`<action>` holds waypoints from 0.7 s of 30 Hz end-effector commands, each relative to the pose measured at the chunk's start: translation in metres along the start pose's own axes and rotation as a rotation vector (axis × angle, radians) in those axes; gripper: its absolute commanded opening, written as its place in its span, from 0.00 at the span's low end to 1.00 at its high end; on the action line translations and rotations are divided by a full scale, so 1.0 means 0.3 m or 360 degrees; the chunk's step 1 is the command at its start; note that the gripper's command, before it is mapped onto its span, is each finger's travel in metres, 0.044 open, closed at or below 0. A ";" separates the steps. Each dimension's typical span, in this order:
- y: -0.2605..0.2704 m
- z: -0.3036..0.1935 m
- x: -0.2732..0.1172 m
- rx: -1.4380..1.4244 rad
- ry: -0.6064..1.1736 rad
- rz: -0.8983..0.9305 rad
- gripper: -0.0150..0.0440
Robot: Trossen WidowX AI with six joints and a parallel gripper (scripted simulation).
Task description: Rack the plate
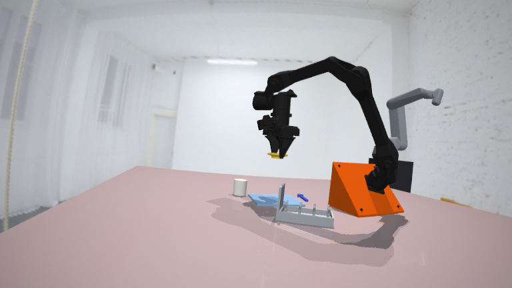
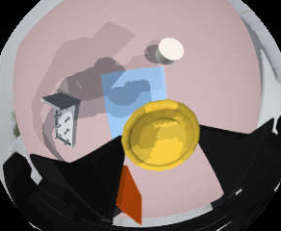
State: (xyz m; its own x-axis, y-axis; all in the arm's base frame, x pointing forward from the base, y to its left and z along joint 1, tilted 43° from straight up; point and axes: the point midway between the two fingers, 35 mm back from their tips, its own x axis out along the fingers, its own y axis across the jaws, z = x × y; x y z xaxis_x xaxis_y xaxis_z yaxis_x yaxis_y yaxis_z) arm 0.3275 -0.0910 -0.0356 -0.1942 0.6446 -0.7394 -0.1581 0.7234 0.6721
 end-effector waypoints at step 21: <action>0.152 0.003 -0.182 0.0455 -0.0031 -0.0030 0.25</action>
State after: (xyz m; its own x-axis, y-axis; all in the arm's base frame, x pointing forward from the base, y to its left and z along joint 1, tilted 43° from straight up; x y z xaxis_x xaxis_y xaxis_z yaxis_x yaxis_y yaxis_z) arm 0.3340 -0.1016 0.0216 -0.1821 0.6331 -0.7524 0.0290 0.7683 0.6394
